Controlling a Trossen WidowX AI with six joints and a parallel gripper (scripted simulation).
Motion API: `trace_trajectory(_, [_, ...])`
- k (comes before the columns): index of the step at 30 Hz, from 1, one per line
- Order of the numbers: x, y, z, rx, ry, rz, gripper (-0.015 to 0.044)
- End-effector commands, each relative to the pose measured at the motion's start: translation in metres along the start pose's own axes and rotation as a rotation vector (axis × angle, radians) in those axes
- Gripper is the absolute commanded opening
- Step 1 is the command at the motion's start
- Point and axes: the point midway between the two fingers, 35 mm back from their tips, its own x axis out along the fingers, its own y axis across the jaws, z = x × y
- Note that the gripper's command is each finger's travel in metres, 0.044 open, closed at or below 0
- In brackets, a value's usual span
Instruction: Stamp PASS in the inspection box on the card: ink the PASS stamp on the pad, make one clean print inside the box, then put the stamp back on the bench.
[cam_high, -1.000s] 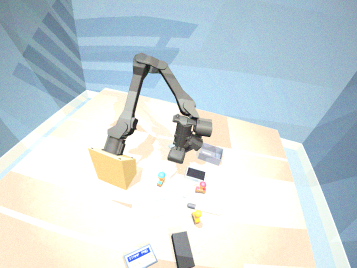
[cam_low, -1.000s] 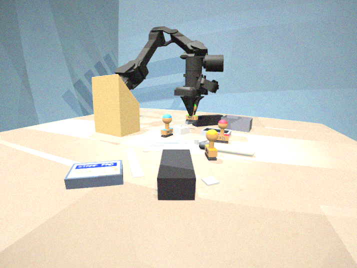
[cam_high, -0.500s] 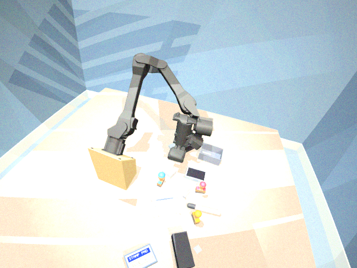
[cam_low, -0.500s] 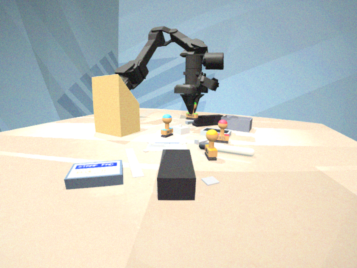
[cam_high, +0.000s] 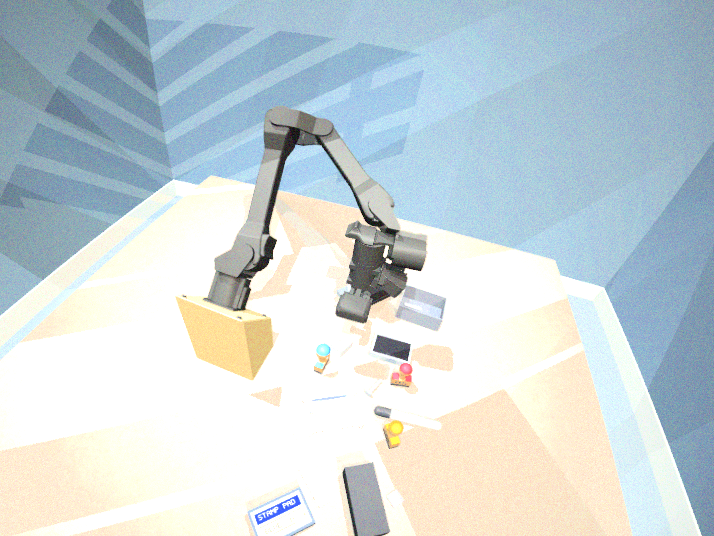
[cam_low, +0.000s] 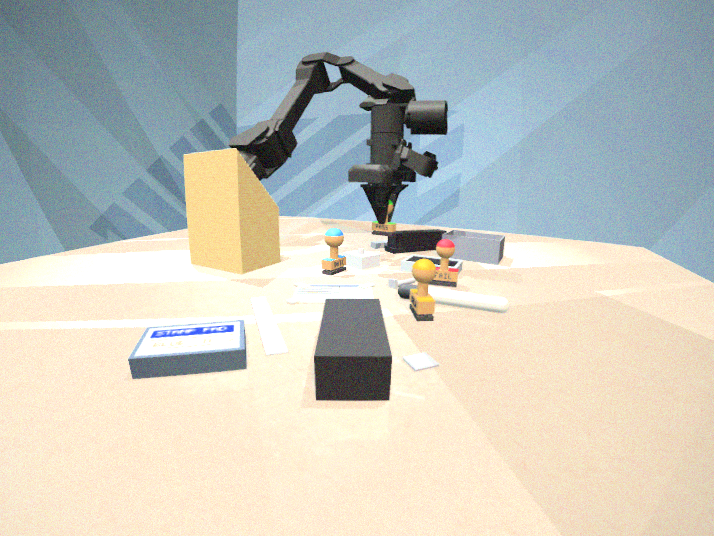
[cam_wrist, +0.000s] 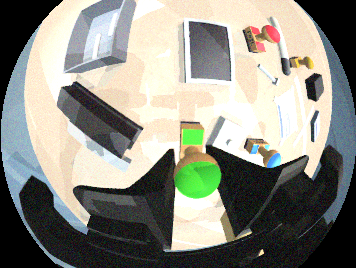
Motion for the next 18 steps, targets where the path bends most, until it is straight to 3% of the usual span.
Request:
trace_trajectory(1, [-0.0031, 0.0013, 0.0018, -0.009, -0.006, 0.004, 0.0000])
trace_trajectory(18, [-0.0114, 0.0015, 0.0012, -0.009, -0.007, 0.008, 0.0000])
